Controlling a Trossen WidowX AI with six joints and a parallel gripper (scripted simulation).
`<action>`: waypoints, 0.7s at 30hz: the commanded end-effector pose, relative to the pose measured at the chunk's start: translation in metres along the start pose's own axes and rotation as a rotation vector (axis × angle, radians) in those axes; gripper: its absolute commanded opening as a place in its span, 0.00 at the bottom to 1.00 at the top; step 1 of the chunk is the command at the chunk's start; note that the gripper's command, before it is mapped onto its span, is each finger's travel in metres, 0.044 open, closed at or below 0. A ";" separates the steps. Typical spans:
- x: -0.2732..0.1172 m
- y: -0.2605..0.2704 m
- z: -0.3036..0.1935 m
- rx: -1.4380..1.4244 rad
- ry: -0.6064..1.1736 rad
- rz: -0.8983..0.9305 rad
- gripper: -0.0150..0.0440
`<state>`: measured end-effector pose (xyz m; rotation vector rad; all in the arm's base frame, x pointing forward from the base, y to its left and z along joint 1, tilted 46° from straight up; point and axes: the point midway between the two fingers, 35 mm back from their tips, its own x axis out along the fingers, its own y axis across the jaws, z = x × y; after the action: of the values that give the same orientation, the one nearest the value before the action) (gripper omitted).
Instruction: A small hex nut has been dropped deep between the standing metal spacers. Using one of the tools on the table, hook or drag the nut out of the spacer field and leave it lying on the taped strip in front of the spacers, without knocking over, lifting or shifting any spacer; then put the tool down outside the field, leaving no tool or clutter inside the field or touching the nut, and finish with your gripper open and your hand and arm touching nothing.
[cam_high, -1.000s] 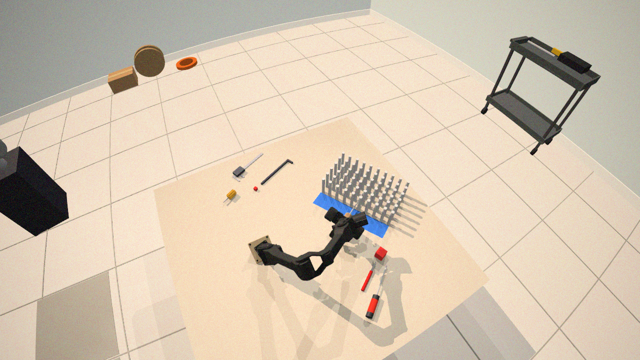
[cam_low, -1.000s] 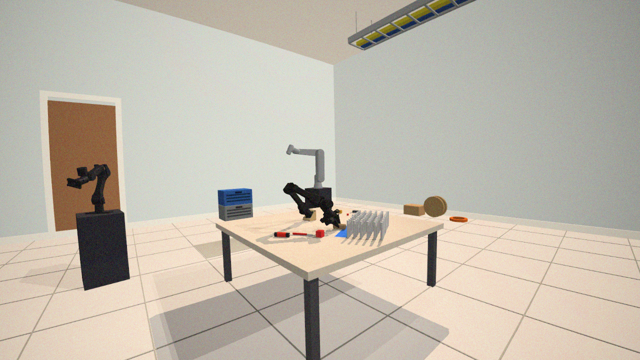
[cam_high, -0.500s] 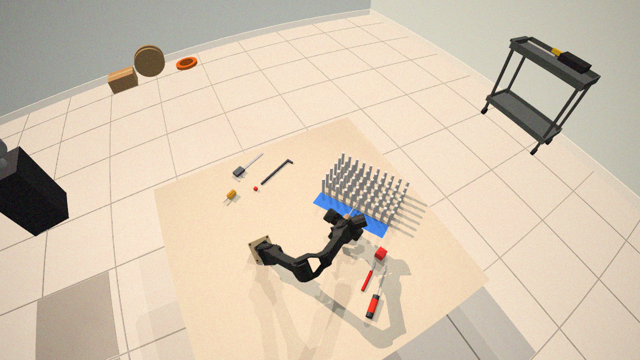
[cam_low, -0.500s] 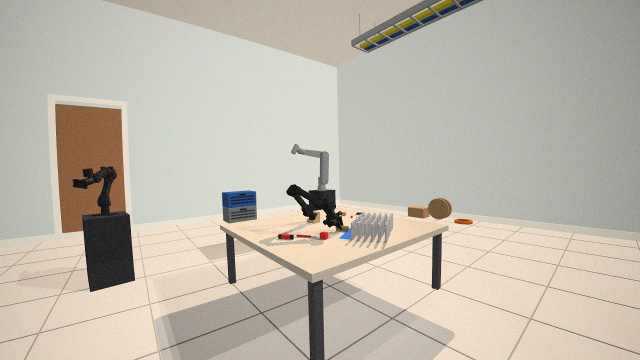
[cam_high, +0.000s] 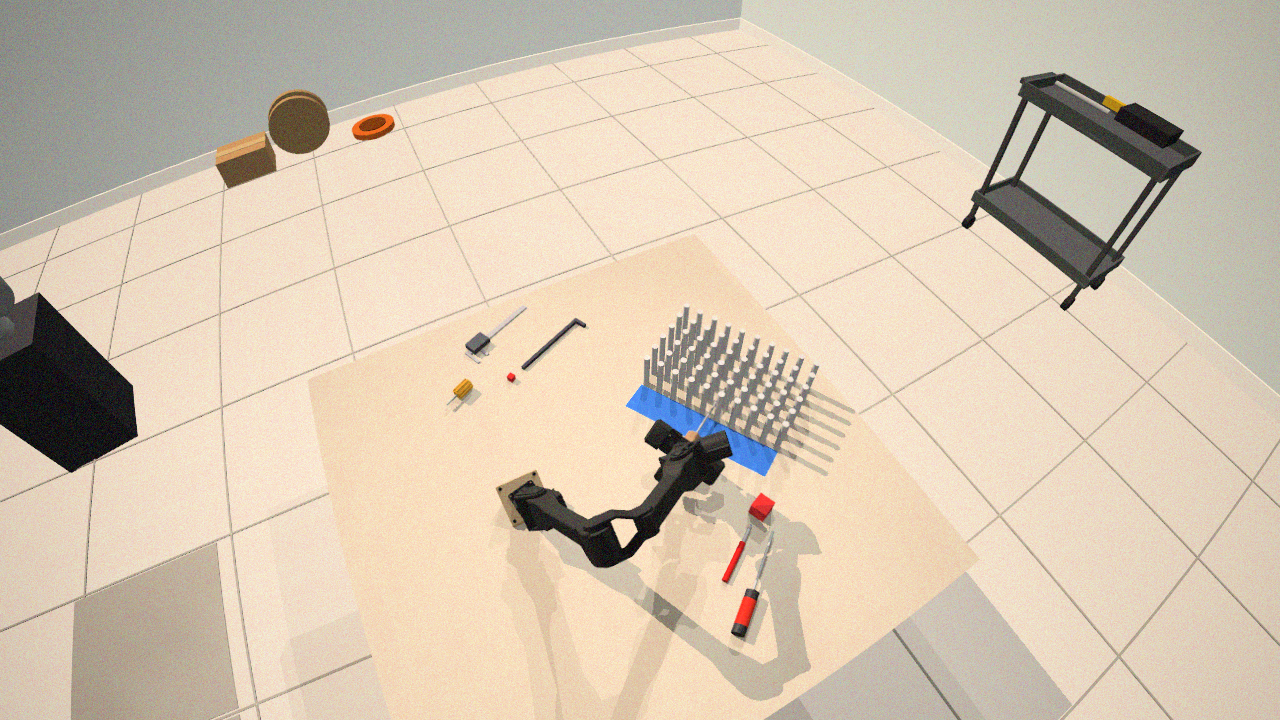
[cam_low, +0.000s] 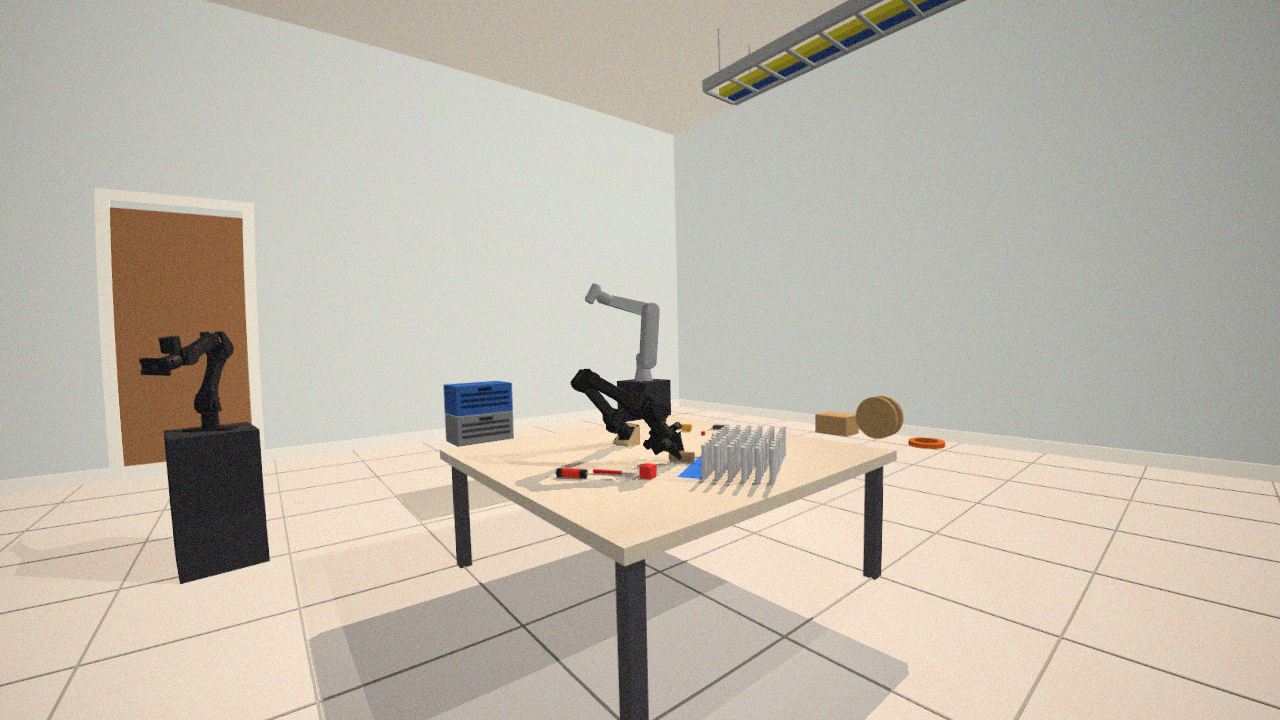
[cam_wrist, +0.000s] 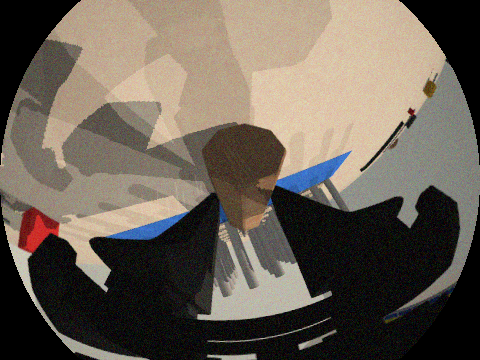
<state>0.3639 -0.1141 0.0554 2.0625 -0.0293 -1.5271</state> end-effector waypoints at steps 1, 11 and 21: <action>-0.002 -0.002 0.003 -0.006 0.002 -0.007 0.25; -0.006 -0.002 0.008 -0.007 0.002 -0.006 0.25; -0.009 -0.002 0.013 -0.007 0.002 -0.006 0.25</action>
<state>0.3516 -0.1162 0.0598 2.0610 -0.0298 -1.5270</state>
